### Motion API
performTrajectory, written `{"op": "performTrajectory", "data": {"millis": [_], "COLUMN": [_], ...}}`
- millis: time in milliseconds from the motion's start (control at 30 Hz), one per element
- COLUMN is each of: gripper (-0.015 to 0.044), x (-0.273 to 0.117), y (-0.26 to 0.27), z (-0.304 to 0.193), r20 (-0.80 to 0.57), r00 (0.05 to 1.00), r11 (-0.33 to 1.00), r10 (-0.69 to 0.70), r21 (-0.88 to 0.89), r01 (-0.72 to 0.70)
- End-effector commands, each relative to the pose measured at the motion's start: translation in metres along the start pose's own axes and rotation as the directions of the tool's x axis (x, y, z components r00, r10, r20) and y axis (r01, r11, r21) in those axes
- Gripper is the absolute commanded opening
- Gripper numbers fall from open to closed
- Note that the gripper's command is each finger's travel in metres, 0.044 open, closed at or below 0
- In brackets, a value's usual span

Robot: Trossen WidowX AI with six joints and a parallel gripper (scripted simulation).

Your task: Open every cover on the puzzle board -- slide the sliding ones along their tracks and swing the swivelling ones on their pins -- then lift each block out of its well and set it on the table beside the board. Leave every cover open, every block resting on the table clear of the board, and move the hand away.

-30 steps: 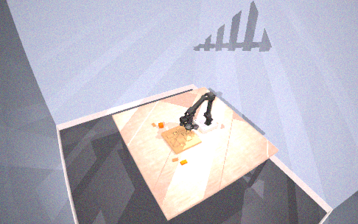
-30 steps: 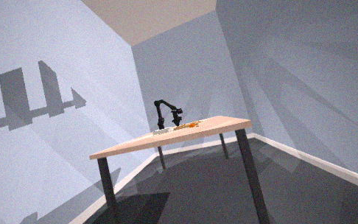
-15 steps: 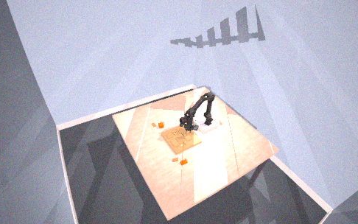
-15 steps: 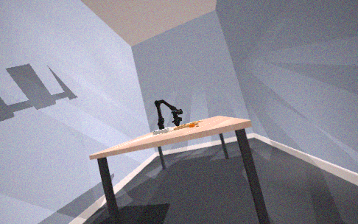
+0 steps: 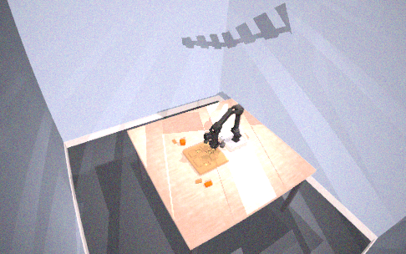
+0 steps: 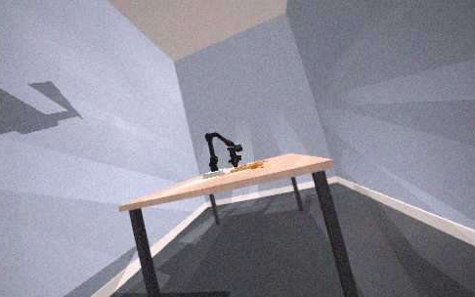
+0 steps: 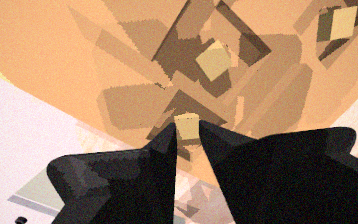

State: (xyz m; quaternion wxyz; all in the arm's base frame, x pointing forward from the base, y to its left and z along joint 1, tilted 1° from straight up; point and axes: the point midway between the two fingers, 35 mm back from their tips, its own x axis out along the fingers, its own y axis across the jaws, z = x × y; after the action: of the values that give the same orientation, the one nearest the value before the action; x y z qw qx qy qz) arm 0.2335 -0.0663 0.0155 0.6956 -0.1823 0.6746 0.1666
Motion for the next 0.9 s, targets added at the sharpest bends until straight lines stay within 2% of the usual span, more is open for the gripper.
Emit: {"op": "performTrajectory", "data": {"millis": [0, 867], "gripper": [0.0080, 0.0080], "x": [-0.004, -0.038], "y": [0.000, -0.001], "z": [0.000, 0.000], "r20": [0.001, 0.001], "r00": [1.000, 1.000], "r11": [1.000, 1.000], "r10": [-0.001, 0.000], "r21": [0.000, -0.001], "r01": [0.001, 0.000]}}
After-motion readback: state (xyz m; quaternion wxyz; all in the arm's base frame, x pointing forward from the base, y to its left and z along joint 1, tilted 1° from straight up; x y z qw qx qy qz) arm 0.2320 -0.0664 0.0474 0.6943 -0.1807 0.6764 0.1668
